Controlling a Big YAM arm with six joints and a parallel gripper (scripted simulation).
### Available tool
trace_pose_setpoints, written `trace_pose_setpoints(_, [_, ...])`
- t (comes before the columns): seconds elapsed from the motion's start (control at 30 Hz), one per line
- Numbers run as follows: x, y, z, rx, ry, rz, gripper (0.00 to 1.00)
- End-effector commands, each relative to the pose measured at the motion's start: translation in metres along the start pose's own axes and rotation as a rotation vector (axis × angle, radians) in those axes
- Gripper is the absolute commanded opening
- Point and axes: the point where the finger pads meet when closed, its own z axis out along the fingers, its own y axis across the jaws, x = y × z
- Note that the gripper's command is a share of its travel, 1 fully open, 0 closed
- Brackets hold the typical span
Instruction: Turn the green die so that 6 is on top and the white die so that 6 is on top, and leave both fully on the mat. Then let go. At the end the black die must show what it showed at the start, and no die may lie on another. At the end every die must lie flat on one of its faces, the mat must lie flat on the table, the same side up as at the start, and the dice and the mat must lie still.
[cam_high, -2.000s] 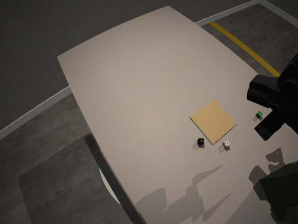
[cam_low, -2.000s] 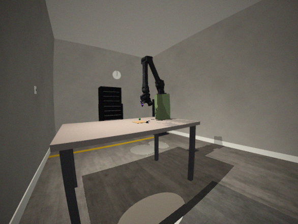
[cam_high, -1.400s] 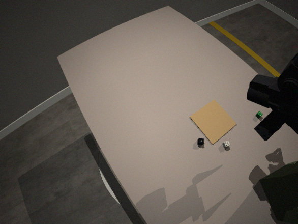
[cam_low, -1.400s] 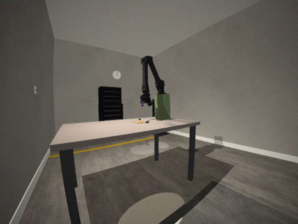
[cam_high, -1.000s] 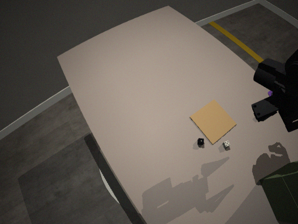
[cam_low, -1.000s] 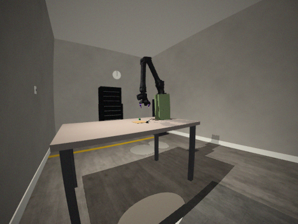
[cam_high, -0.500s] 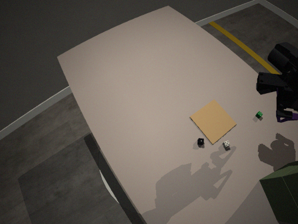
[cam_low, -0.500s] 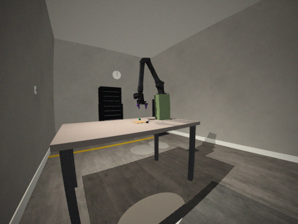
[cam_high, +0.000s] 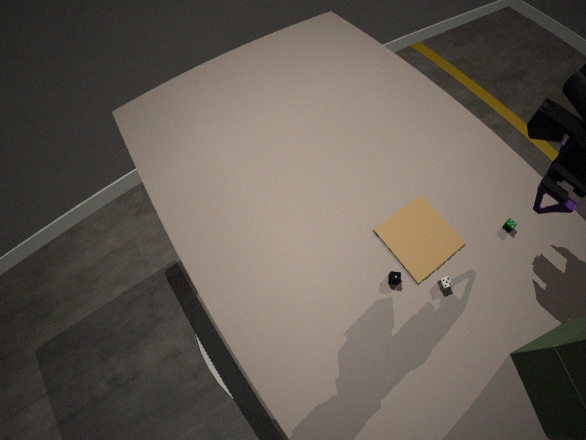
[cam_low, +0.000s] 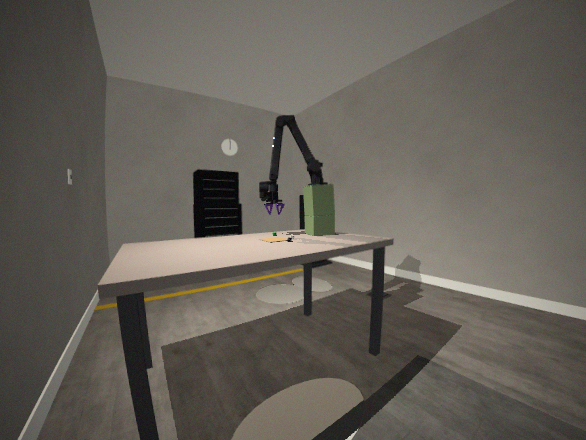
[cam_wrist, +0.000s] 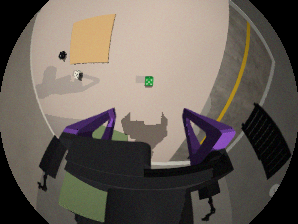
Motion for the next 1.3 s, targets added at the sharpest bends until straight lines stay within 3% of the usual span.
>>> trace_pose_setpoints(0.0, [-0.005, -0.005, -0.002, 0.009, -0.028, 0.063, 1.0])
trace_pose_setpoints(0.5, [-0.007, 0.0, -0.002, 0.006, -0.022, 0.04, 1.0])
trace_pose_setpoints(0.6, [-0.009, -0.005, 0.015, 0.009, -0.024, 0.039, 1.0])
trace_pose_setpoints(0.73, [0.003, -0.005, 0.06, 0.005, -0.018, 0.045, 1.0])
trace_pose_setpoints(0.87, [0.004, -0.005, 0.065, 0.005, -0.018, 0.047, 1.0])
trace_pose_setpoints(0.9, [0.004, -0.005, 0.065, 0.005, -0.018, 0.049, 0.33])
trace_pose_setpoints(0.97, [-0.006, -0.013, 0.054, 0.027, -0.048, 0.05, 0.33])
trace_pose_setpoints(1.07, [-0.006, -0.013, 0.054, 0.027, -0.048, 0.05, 0.33])
trace_pose_setpoints(1.17, [0.007, -0.002, 0.061, 0.001, -0.013, 0.051, 0.33])
trace_pose_setpoints(1.27, [0.006, -0.003, 0.061, 0.001, -0.014, 0.051, 0.33])
